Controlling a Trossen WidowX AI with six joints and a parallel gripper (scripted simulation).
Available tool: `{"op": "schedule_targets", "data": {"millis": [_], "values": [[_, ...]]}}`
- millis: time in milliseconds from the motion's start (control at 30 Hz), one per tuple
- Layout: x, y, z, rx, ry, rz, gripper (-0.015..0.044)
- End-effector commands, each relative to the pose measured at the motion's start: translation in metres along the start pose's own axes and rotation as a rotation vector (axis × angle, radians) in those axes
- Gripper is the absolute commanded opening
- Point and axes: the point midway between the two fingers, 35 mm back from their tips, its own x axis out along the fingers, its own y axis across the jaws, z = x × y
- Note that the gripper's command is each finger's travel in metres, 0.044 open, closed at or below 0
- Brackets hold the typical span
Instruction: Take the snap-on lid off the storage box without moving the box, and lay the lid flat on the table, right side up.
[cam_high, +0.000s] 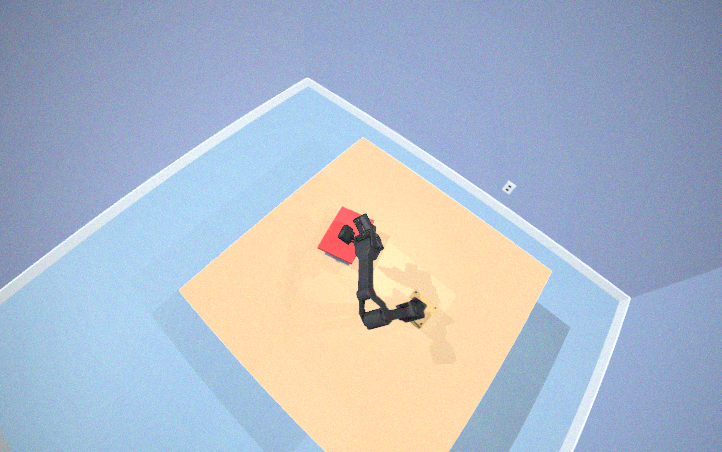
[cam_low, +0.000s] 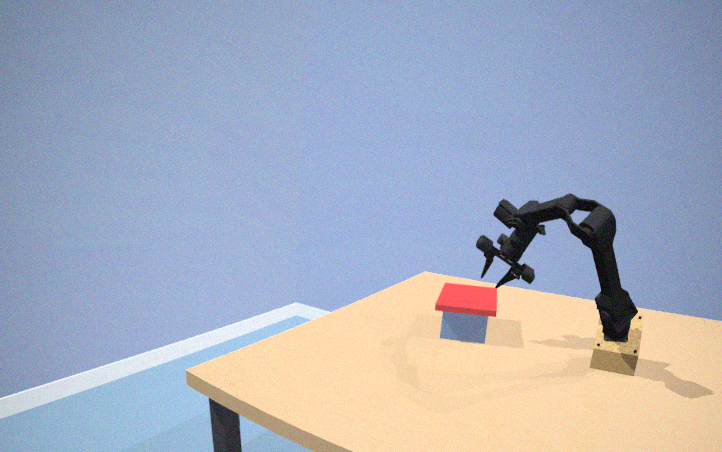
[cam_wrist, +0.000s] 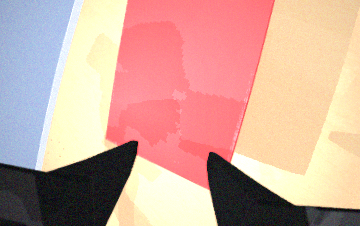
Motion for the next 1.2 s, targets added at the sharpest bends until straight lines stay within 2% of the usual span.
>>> {"op": "schedule_targets", "data": {"millis": [0, 133, 200, 600, 833, 1167], "values": [[-0.018, -0.030, 0.037, 0.034, 0.064, 0.132, 0.0235], [-0.045, -0.065, 0.071, 0.064, 0.092, 0.323, 0.0235], [-0.049, -0.071, 0.075, 0.068, 0.093, 0.359, 0.0235], [-0.048, -0.071, 0.075, 0.068, 0.092, 0.359, 0.0235], [-0.003, -0.096, 0.069, 0.068, 0.094, 0.360, 0.0235], [-0.001, -0.097, 0.069, 0.068, 0.094, 0.359, 0.0235]]}}
